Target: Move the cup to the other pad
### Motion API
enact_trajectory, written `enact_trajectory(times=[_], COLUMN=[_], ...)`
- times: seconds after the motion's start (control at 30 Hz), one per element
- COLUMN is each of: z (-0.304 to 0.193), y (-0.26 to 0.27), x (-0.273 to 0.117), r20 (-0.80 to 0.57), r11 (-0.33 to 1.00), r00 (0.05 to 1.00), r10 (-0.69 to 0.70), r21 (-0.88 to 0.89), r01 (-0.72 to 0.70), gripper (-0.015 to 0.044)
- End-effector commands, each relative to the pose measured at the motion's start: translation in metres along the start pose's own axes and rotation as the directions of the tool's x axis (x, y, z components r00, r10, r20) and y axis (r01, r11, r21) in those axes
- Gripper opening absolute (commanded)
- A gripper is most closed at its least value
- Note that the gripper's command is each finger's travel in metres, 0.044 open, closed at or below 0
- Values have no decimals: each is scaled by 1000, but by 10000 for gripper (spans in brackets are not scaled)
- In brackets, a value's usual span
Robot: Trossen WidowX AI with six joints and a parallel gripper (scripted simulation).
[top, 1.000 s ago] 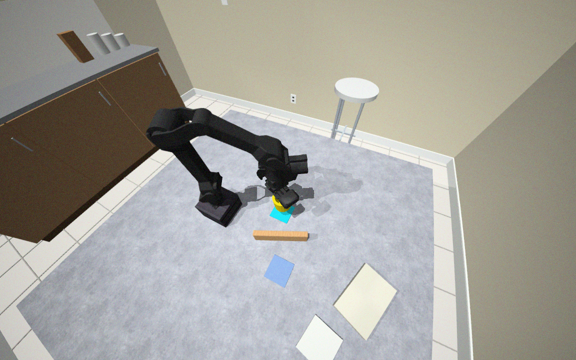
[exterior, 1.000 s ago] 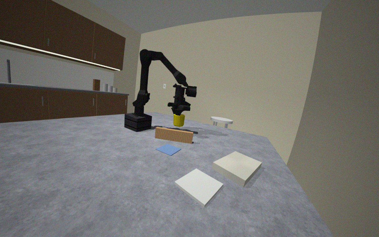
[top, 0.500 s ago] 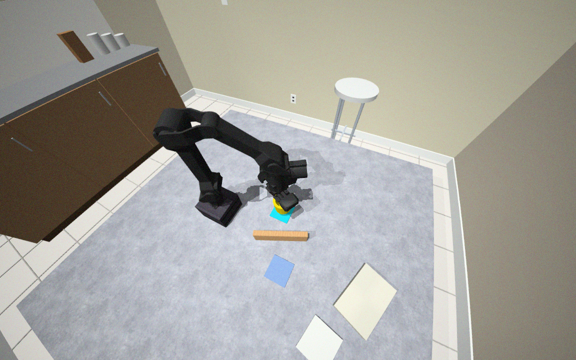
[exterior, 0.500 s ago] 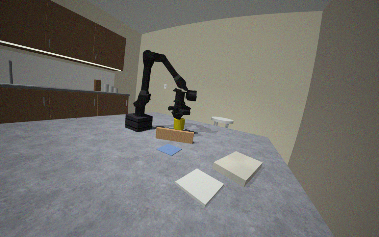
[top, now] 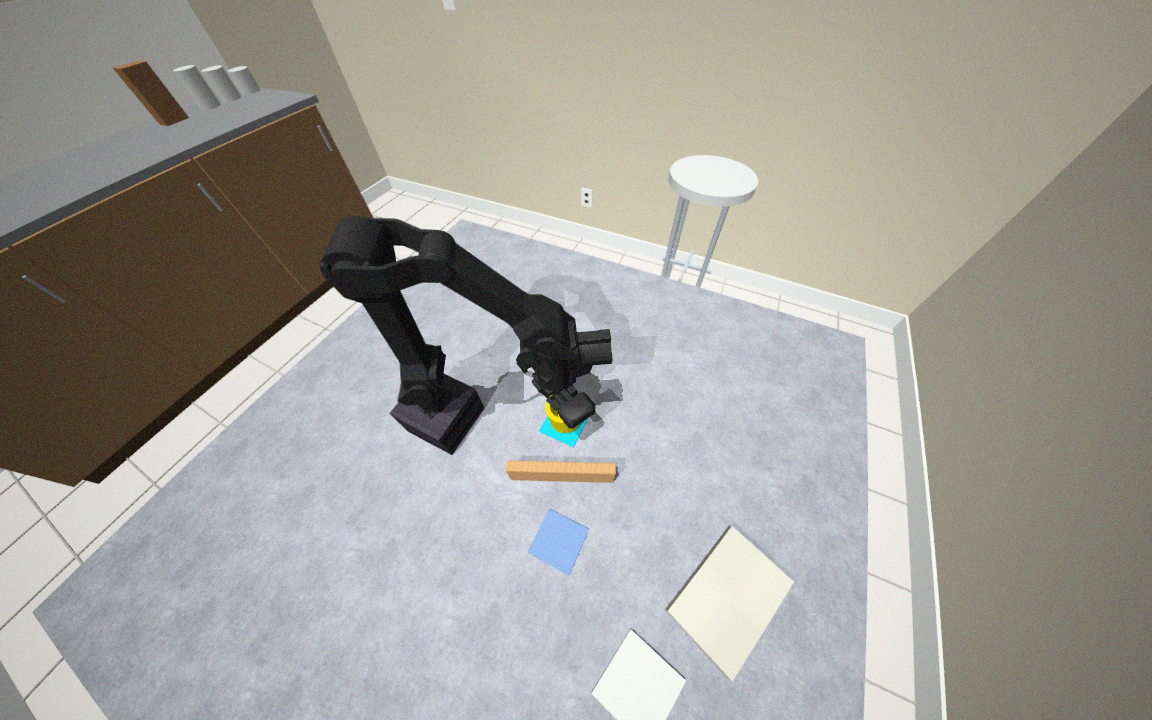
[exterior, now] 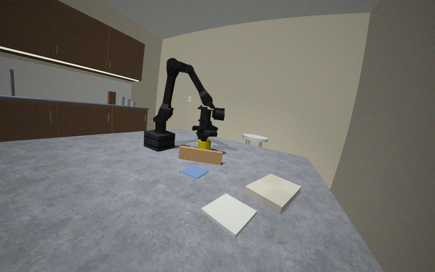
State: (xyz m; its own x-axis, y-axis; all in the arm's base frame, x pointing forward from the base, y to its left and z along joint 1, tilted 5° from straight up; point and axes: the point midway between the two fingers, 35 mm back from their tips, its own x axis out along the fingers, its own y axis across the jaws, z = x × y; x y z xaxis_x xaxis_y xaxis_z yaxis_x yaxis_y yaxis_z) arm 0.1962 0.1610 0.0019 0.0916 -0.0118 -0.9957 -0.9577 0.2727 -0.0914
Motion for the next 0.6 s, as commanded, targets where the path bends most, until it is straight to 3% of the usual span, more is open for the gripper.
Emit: enact_trajectory(times=[0.0, 0.37, 0.57], z=[0, 0, 0], y=[0, 0, 0], x=[0, 0, 0], r20=[0, 0, 0], r11=[1000, 1000, 1000], r00=[1000, 1000, 1000], r10=[0, 0, 0], r21=[0, 0, 0], r01=[0, 0, 0], gripper=[0, 0, 146])
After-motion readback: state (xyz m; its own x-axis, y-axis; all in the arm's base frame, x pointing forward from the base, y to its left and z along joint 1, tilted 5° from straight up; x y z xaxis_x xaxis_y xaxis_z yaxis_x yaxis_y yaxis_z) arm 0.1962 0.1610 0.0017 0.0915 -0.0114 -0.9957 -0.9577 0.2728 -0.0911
